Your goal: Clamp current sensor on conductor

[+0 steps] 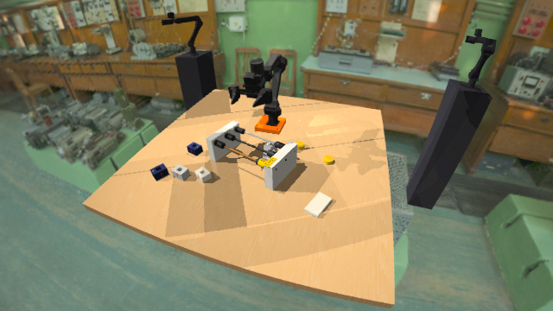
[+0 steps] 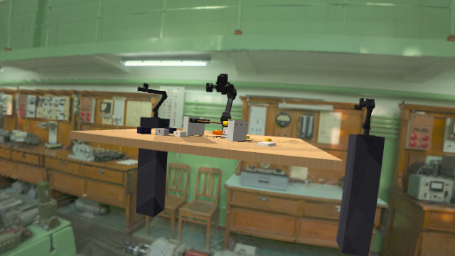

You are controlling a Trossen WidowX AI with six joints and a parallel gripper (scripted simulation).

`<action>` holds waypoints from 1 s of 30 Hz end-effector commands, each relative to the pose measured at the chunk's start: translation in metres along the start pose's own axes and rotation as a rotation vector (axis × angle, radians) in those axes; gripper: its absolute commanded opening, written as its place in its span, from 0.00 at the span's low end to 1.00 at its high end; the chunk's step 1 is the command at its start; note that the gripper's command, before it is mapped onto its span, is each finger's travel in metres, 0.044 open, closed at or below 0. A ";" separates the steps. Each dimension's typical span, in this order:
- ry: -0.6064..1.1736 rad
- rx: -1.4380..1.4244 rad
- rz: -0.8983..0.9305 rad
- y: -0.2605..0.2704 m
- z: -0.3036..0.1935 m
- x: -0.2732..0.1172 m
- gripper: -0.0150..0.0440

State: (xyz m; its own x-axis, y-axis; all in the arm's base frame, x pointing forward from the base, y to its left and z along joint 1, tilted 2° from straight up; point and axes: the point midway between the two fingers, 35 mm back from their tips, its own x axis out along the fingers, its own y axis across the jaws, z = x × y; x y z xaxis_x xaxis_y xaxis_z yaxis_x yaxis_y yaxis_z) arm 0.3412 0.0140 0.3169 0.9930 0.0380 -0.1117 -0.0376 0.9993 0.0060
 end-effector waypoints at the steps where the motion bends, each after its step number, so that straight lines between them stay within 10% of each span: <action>1: 0.200 -0.020 0.064 0.023 -0.009 0.030 1.00; 17: 0.960 -0.171 0.245 0.118 -0.077 0.074 1.00; 30: 0.991 -0.181 0.251 0.122 -0.081 0.074 1.00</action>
State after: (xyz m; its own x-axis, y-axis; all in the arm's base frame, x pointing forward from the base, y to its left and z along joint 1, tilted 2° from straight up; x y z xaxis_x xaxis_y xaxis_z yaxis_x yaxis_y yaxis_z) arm 0.4018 0.1352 0.2292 0.4436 0.1483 -0.8839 -0.3144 0.9493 0.0015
